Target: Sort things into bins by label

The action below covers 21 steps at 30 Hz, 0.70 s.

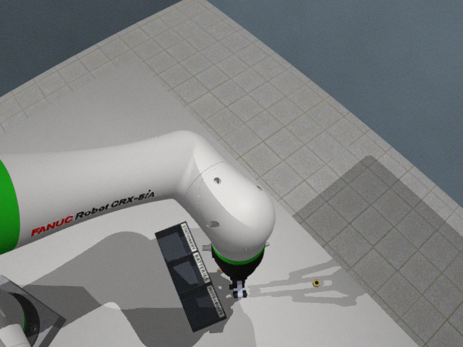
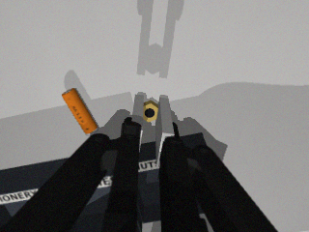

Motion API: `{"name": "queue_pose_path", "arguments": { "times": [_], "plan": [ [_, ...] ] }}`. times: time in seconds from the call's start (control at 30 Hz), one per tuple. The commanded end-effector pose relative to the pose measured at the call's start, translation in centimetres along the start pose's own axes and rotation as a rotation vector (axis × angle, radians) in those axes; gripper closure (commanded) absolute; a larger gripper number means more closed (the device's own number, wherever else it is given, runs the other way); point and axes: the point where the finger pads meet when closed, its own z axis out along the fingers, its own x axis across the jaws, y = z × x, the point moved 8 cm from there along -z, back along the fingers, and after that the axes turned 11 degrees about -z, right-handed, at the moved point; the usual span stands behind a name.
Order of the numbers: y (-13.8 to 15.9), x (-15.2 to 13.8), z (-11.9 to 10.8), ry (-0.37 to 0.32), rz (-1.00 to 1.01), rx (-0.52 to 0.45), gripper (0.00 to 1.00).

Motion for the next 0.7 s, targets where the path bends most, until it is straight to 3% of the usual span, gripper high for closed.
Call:
{"name": "queue_pose_path", "arguments": {
  "times": [0.0, 0.3, 0.67],
  "plan": [
    [0.0, 0.0, -0.5, 0.000, 0.000, 0.000, 0.84],
    [0.0, 0.0, -3.5, 0.000, 0.000, 0.000, 0.84],
    [0.0, 0.0, -3.5, 0.000, 0.000, 0.000, 0.84]
  ]
}}
